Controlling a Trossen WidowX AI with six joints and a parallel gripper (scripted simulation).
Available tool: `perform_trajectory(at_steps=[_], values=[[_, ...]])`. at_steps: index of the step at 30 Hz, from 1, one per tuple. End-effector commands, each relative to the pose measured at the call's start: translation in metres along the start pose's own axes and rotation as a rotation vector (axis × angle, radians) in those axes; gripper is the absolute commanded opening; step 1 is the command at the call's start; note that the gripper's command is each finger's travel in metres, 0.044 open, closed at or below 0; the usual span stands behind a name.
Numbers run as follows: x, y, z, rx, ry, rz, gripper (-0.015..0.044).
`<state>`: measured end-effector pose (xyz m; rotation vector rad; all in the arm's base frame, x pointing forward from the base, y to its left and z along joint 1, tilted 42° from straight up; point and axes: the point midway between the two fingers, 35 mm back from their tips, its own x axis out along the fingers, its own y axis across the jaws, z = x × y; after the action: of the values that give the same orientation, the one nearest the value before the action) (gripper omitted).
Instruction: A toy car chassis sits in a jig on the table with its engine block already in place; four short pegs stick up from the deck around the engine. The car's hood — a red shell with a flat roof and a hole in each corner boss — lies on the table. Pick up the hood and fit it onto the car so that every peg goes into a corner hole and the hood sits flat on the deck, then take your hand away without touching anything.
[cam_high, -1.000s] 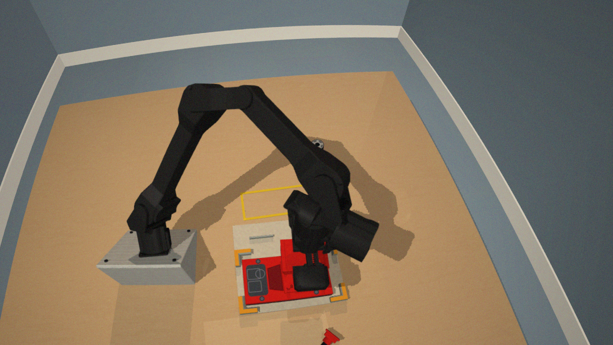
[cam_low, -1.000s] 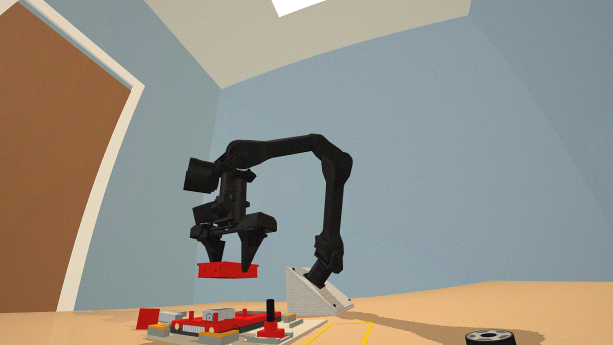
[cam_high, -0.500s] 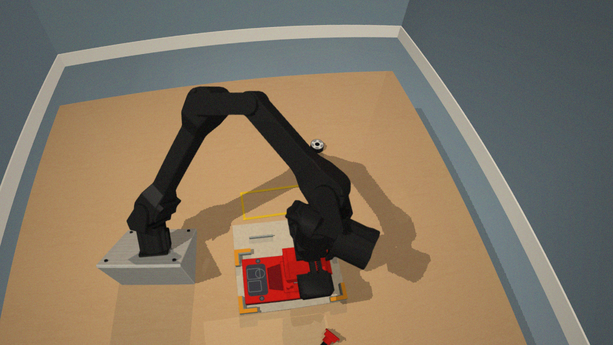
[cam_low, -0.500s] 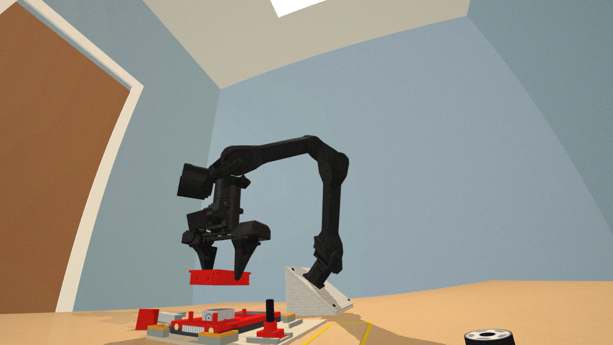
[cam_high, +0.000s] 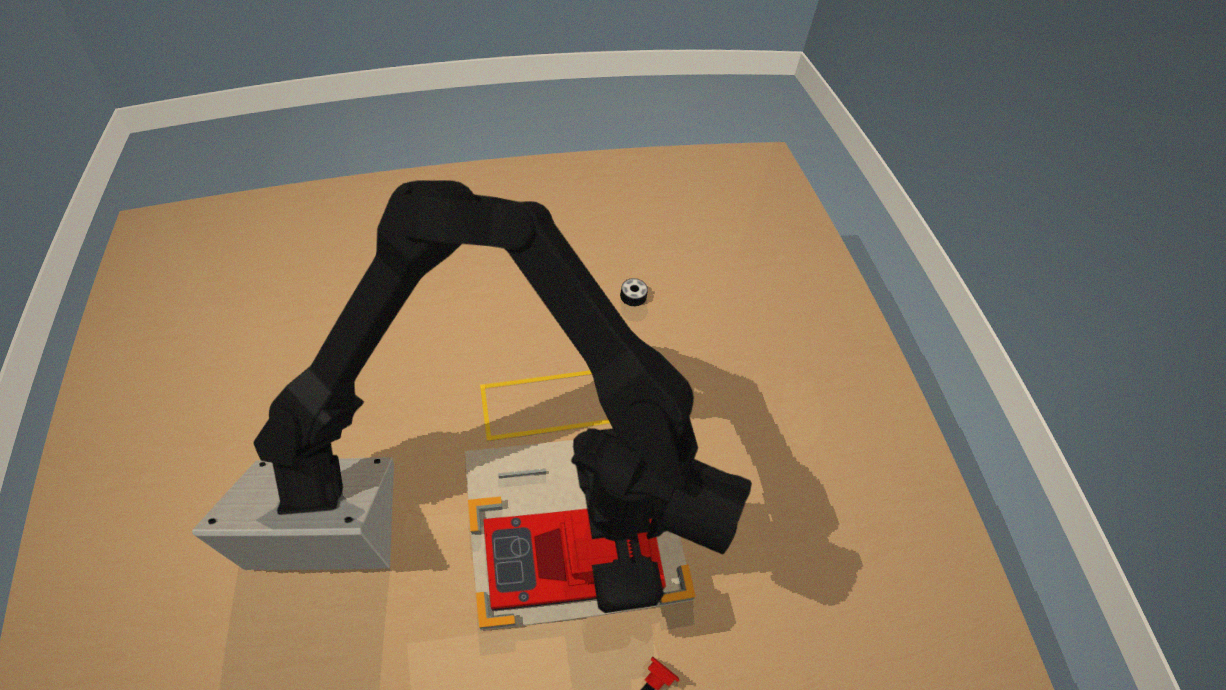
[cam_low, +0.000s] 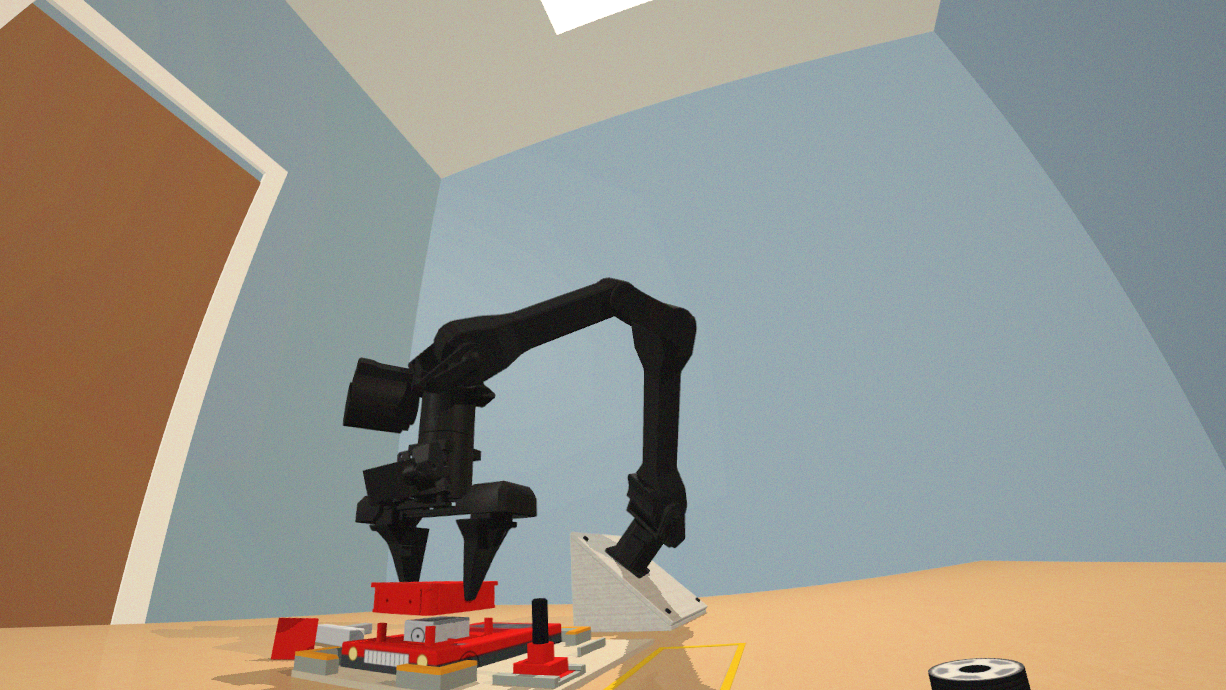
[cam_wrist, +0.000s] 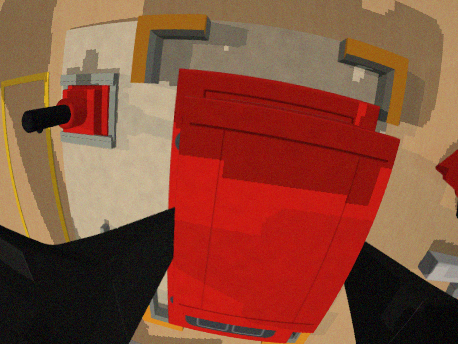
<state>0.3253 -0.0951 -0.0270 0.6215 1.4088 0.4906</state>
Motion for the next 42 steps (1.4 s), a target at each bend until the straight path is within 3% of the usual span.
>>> perform_trajectory(at_steps=[1,42], values=[[0.0013,0.0005,0.0002,0.005,-0.003,0.006,0.0000],[0.0102,0.0013,0.0000,0.005,-0.003,0.006,0.0000]])
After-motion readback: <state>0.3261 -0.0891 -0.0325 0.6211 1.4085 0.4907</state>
